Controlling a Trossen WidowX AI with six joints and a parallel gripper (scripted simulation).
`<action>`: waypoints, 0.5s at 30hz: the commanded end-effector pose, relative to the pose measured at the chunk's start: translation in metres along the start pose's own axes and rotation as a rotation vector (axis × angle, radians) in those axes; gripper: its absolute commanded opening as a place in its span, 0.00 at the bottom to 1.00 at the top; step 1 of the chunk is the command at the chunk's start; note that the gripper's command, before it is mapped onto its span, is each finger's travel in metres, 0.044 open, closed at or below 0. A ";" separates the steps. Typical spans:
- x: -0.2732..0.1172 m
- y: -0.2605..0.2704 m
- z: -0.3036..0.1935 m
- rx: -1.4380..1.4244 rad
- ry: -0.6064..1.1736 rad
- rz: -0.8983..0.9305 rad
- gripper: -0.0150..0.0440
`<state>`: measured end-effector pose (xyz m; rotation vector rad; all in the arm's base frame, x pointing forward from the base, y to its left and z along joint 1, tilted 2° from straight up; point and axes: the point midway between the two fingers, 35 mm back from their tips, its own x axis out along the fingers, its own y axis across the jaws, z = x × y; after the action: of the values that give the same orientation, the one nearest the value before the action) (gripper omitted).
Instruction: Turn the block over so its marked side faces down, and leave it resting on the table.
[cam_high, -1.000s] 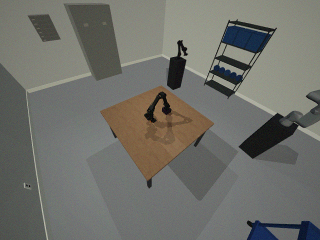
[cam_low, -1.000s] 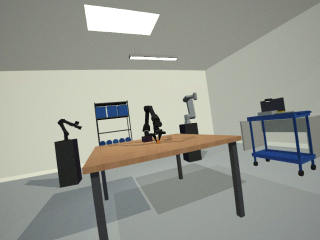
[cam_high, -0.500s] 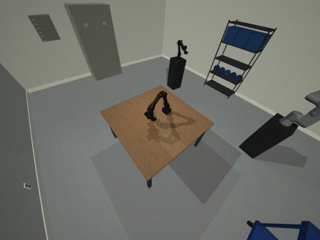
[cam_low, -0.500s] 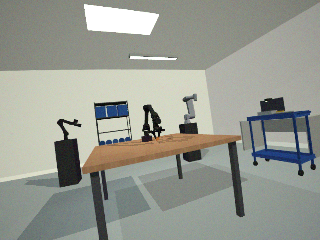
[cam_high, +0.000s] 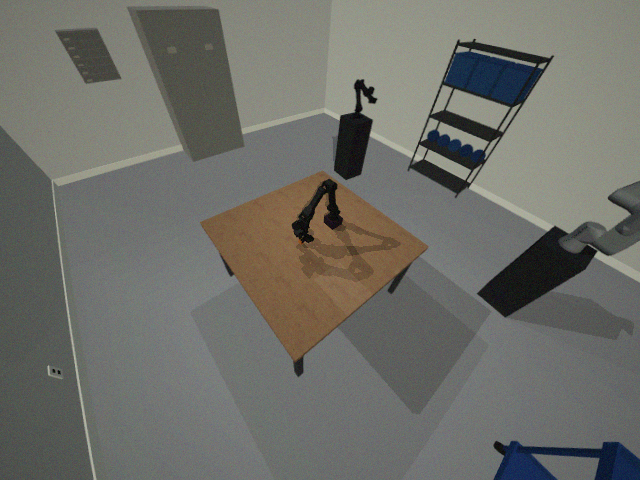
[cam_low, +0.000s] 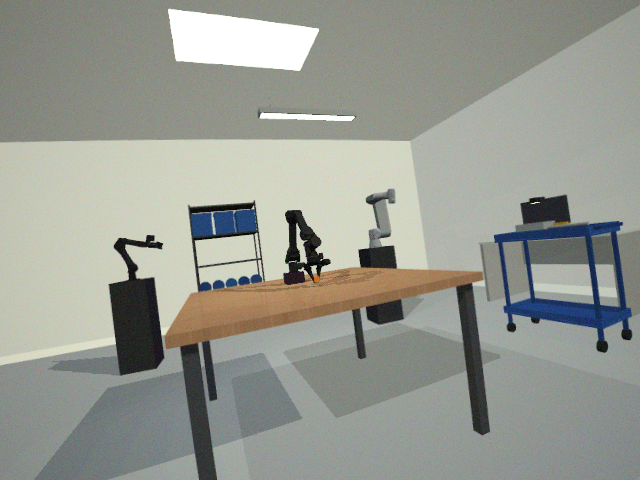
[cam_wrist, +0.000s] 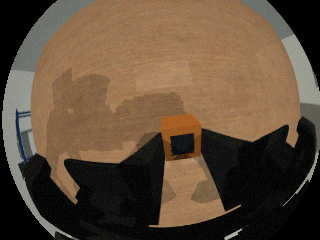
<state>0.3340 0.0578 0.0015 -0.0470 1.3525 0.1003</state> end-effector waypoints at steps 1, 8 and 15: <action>0.002 -0.001 -0.004 0.004 -0.052 -0.004 0.25; 0.002 0.000 -0.006 0.005 -0.165 -0.004 0.25; 0.000 -0.001 -0.009 0.007 -0.278 -0.002 0.25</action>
<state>0.3296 0.0574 0.0002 -0.0341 1.1096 0.1029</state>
